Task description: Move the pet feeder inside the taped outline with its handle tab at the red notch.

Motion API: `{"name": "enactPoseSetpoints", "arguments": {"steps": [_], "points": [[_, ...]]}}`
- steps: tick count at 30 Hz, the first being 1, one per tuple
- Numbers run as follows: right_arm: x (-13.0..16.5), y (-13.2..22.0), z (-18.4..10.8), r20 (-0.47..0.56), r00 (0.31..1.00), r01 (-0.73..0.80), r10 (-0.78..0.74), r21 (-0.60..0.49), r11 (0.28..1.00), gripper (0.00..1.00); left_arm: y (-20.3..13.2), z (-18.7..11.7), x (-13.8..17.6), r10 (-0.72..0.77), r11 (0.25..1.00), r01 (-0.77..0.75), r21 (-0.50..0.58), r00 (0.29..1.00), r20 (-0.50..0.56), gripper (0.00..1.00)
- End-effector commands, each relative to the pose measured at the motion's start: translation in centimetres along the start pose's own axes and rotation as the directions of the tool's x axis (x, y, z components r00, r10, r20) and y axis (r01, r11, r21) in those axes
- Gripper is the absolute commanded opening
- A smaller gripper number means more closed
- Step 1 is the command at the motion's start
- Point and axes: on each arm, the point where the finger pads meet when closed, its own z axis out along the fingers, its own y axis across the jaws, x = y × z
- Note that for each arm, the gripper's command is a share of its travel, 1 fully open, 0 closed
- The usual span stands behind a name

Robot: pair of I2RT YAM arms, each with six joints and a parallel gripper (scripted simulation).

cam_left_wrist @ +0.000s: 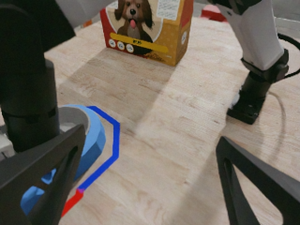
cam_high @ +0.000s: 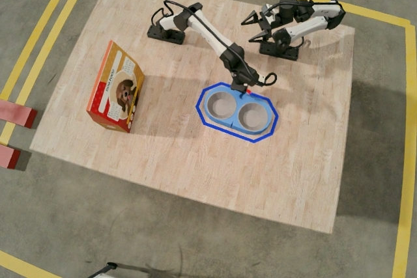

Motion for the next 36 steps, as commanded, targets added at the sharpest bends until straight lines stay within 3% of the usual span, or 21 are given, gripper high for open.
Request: {"name": "enactPoseSetpoints", "arguments": {"steps": [1,3,5,7,8,22,30,31,36], "points": [[-1.9,-0.4,-3.2,0.075,0.997,0.002,-0.003,0.015,1.000,0.45,0.1,0.0,-0.8,-0.005,1.000,0.005,-0.005,1.000,0.030,1.00],[-1.3,-0.7,-1.1,0.061,0.997,-0.038,0.037,0.021,0.999,0.68,0.1,0.0,-0.8,-0.005,1.000,0.005,-0.005,1.000,0.030,1.00],[-2.3,-1.2,-2.8,0.122,0.990,-0.073,0.066,0.055,0.996,0.90,0.1,0.0,-0.8,-0.005,1.000,0.005,-0.005,1.000,0.030,1.00],[-2.3,-1.2,-2.8,0.122,0.990,-0.073,0.066,0.055,0.996,0.90,0.1,0.0,-0.8,-0.005,1.000,0.005,-0.005,1.000,0.030,1.00],[-2.6,-1.5,-3.1,0.149,0.984,-0.104,0.093,0.065,0.992,1.00,0.1,0.0,-0.8,-0.005,1.000,0.005,-0.005,1.000,0.030,1.00],[-0.8,-1.9,-6.0,0.357,0.855,-0.438,0.376,0.109,0.892,1.00,0.1,0.0,-0.8,-0.005,1.000,0.005,-0.005,1.000,0.030,1.00],[0.0,-1.6,-6.2,0.372,0.836,-0.472,0.404,0.111,0.874,1.00,0.1,0.0,-0.8,-0.005,1.000,0.005,-0.005,1.000,0.030,1.00],[0.8,-1.3,-4.8,0.329,0.853,-0.462,0.406,0.110,0.880,1.00,0.1,0.0,-0.8,-0.005,1.000,0.005,-0.005,1.000,0.030,1.00],[0.8,-1.3,-4.7,0.325,0.854,-0.460,0.406,0.110,0.881,1.00,0.1,0.0,-0.8,-0.005,1.000,0.005,-0.005,1.000,0.030,1.00]]}}
